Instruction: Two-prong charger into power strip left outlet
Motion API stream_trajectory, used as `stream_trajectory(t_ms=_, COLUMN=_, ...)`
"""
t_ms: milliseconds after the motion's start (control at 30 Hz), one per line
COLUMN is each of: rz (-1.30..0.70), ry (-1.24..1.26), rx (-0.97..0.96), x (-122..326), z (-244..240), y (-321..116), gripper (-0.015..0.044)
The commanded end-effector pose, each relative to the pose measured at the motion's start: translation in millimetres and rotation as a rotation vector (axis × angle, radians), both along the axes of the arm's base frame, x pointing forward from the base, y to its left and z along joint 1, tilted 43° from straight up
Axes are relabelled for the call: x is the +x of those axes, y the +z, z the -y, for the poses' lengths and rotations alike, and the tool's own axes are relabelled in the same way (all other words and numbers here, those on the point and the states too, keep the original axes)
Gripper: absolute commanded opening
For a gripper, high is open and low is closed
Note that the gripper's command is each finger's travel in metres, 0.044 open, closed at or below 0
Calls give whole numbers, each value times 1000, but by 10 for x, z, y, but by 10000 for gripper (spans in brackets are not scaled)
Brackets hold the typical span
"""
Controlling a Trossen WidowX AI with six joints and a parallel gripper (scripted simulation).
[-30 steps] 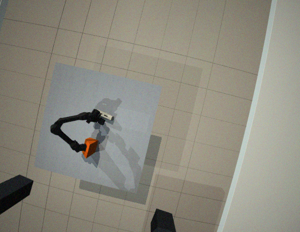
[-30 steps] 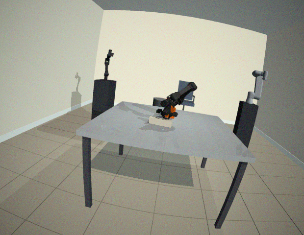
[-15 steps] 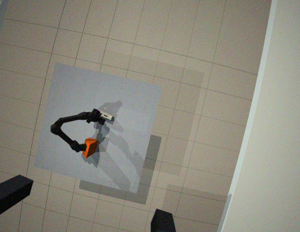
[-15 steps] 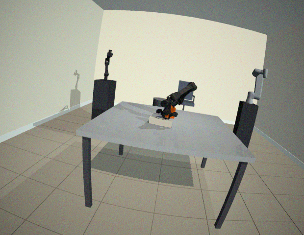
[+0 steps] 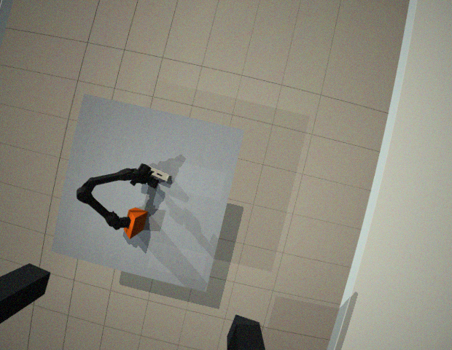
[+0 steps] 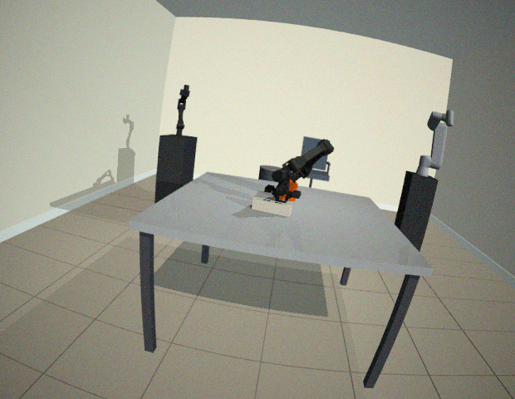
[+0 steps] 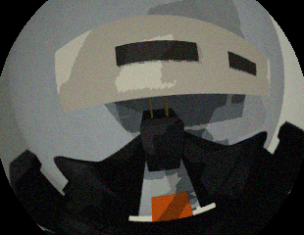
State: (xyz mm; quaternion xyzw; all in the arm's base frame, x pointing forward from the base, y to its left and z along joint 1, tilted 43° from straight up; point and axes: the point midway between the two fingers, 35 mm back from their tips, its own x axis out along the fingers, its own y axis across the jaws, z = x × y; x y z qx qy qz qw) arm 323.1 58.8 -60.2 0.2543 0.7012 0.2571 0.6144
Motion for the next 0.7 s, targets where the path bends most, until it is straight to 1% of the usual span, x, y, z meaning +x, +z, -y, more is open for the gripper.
stream_trajectory(t_ms=0, rz=-1, ry=-4, rx=4, x=19, z=-6, y=7, gripper=0)
stream_trajectory(t_ms=667, rz=-1, ry=-4, rx=4, x=44, z=-6, y=5, gripper=0)
